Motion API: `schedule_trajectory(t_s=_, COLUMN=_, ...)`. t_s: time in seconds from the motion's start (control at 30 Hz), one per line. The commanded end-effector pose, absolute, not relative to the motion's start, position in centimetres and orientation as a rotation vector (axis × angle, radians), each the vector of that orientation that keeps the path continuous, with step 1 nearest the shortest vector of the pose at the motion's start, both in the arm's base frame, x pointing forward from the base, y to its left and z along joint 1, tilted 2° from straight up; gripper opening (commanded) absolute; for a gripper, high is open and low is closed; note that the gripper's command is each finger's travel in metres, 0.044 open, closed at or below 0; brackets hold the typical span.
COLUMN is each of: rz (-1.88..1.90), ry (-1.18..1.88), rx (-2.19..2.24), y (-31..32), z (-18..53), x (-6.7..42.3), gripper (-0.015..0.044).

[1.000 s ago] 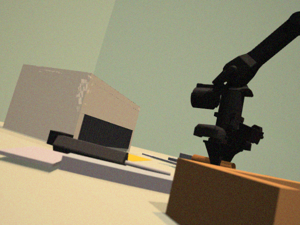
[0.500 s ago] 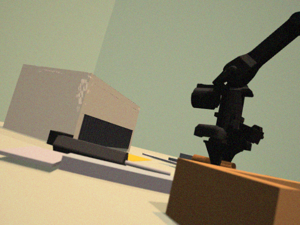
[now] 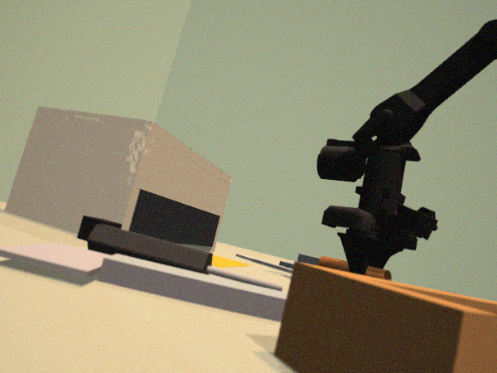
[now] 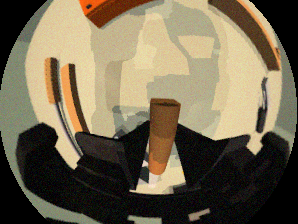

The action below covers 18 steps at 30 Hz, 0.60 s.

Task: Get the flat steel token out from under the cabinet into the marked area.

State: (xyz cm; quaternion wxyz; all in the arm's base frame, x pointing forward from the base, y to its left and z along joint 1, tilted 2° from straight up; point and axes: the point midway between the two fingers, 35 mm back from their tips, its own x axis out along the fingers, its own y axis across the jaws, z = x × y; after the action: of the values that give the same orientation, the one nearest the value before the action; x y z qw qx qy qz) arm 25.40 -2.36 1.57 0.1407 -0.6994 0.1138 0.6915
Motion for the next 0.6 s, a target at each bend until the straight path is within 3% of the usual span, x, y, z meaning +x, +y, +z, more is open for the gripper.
schedule_trajectory(t_s=0.0, rz=1.989, ry=0.355, rx=-2.019, y=-2.83, z=1.63, x=25.49, gripper=0.0)
schedule_trajectory(t_s=0.57, rz=1.99, ry=0.355, rx=-2.019, y=-2.96, z=1.62, x=25.45, gripper=0.0)
